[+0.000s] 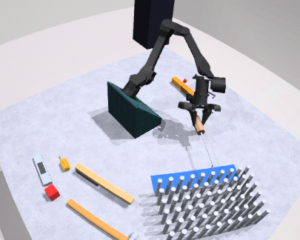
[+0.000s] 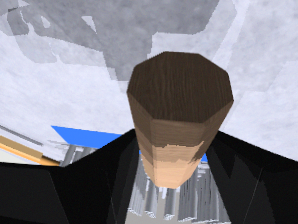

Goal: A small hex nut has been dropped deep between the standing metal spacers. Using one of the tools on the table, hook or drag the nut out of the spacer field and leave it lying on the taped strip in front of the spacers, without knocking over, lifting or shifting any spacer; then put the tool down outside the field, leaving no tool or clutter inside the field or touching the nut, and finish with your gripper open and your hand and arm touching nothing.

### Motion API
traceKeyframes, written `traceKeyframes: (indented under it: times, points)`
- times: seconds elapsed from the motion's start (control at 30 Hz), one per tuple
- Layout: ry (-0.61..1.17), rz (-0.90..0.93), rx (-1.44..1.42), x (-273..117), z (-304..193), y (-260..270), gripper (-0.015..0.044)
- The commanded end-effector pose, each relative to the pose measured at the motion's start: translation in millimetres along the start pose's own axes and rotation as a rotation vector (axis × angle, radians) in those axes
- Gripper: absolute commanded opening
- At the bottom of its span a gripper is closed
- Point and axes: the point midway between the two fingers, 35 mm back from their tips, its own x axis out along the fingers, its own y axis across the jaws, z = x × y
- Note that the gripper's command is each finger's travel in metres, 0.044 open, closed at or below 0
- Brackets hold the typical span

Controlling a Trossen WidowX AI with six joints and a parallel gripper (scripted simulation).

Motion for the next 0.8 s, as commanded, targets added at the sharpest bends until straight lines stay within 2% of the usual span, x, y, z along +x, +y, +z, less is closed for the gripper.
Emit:
traceKeyframes:
  times: [0.0, 0.4, 0.43, 0.77]
  points:
    - [0.004, -0.002, -0.002, -18, -15, 1, 0.0000]
    - [0.009, -0.007, -0.003, -73, -49, 12, 0.0000]
    - [0.006, -0.003, 0.003, -60, -43, 9, 0.0000]
    - [-0.057, -0.022, 0.269, -62, -39, 8, 0.0000]
